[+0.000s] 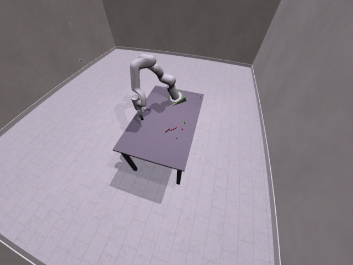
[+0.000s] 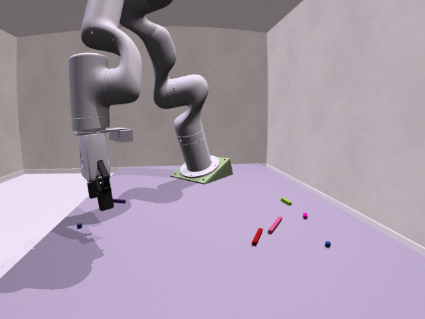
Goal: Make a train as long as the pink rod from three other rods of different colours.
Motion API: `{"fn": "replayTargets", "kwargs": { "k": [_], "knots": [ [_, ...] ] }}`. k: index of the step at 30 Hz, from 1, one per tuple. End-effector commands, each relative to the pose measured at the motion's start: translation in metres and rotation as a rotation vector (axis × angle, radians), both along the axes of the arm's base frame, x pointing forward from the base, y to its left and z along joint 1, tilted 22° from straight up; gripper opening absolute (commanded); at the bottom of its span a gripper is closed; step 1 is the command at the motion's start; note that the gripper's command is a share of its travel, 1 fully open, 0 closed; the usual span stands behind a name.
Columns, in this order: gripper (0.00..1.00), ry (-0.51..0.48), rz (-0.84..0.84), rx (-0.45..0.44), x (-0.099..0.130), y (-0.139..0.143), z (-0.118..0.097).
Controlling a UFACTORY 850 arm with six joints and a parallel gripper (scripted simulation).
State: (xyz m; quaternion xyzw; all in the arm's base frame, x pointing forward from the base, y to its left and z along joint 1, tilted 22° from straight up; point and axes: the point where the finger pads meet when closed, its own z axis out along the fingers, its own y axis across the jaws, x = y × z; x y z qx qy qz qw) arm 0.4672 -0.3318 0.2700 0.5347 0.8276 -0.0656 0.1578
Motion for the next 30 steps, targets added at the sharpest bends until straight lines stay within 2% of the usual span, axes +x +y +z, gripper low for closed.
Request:
{"fn": "replayTargets", "kwargs": {
  "k": [1, 3, 4, 18, 20, 21, 30],
  "knots": [
    [1.0, 0.048, 0.159, -0.014, 0.015, 0.019, -0.007],
    [1.0, 0.048, 0.159, -0.014, 0.015, 0.019, -0.007],
    [1.0, 0.081, 0.262, -0.03, 0.023, 0.033, -0.011],
    [1.0, 0.229, 0.75, -0.107, 0.058, 0.099, -0.034],
    [1.0, 0.229, 0.75, -0.107, 0.058, 0.099, -0.034],
    [1.0, 0.261, 0.856, -0.125, 0.064, 0.114, -0.039],
    [1.0, 0.35, 1.161, -0.178, 0.08, 0.158, -0.053]
  ]
}}
